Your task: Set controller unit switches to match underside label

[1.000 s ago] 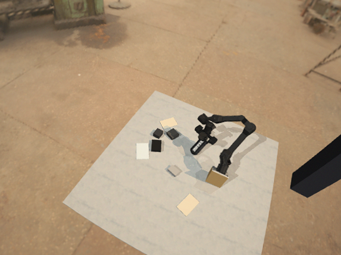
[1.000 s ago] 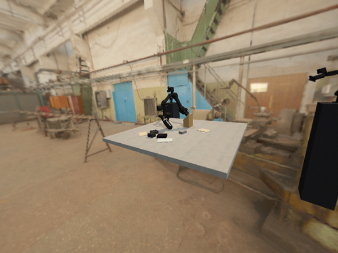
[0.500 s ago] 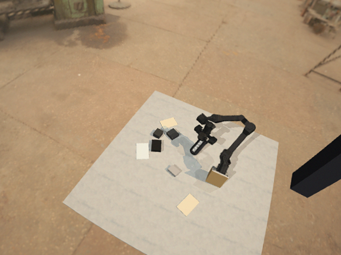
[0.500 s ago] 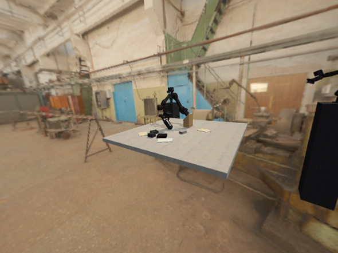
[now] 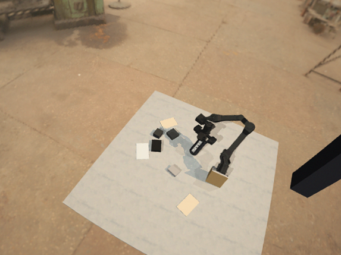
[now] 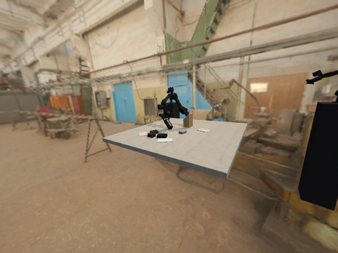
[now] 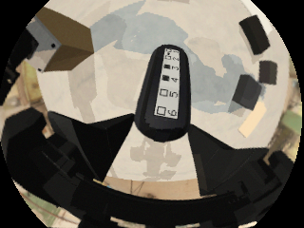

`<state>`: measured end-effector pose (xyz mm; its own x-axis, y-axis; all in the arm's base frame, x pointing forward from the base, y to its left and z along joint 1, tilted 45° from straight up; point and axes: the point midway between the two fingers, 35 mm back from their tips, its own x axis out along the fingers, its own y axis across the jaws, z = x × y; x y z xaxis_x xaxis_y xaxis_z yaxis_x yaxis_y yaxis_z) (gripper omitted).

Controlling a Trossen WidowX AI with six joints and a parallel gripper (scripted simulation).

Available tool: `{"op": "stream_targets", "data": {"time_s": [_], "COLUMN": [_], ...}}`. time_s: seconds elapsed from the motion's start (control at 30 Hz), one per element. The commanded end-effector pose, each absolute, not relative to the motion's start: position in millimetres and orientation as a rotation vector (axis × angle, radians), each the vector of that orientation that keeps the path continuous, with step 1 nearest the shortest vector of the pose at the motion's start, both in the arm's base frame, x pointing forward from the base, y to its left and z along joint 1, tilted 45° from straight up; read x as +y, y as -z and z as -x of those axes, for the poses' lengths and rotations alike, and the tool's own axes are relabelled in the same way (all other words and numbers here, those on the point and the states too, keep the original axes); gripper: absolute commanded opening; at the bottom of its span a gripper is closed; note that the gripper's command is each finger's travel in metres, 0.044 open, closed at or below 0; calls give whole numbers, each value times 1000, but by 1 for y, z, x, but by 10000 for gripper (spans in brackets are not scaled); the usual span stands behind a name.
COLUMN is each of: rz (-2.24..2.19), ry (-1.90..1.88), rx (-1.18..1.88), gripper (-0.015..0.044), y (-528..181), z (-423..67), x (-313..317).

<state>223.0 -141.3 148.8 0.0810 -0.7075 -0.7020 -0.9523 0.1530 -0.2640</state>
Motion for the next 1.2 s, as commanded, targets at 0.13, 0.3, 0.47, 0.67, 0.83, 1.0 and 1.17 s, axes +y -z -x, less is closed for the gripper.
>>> {"op": "stream_targets", "data": {"time_s": [0.13,0.3,0.47,0.67,0.83,1.0,1.17], "rz": [1614,1614,1614,1614,1613,1613,1613], "ry": [-418,-418,-419,-419,-419,-419,-420], "rx": [1674,1674,1674,1674,1674,1674,1674], "gripper": [336,336,336,336,336,336,336], "y": [-147,-147,-146,-146,-145,-144,-143], "z": [-226,-226,-227,-227,-228,-228,-229], "x": [-133,-130,-127,-123,-119,-115,-111]}}
